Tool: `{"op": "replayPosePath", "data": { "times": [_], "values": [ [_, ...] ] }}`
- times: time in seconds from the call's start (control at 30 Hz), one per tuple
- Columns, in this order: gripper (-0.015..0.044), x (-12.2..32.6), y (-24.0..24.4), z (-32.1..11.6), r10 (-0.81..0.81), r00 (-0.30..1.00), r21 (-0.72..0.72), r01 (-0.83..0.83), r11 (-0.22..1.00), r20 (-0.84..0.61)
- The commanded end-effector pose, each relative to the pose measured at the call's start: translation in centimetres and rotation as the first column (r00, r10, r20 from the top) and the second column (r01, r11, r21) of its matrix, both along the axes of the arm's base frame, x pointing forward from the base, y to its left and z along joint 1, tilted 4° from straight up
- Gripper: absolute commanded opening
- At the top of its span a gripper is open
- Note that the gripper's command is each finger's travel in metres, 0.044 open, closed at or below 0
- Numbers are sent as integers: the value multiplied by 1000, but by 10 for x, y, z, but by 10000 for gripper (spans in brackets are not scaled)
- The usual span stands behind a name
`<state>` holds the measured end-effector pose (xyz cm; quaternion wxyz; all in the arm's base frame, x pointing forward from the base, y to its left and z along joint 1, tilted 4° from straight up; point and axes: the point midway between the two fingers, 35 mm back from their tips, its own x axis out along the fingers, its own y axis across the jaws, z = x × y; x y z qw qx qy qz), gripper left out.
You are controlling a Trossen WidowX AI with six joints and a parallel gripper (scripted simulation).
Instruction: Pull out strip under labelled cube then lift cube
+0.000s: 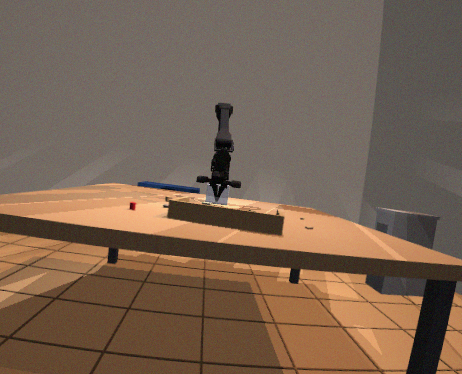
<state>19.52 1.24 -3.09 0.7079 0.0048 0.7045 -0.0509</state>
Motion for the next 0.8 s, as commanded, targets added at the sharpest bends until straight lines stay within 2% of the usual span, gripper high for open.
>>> {"op": "replayPosePath", "data": {
  "times": [0.0,0.07,0.63,0.77],
  "values": [
    [0,10,3,23,-3,1000,7,3,1000,23],
    [0,10,3,23,-3,1000,7,3,1000,23],
    [440,76,-4,30,-48,998,8,47,999,32],
    [440,91,-6,32,-48,998,8,47,999,33]
  ]
}}
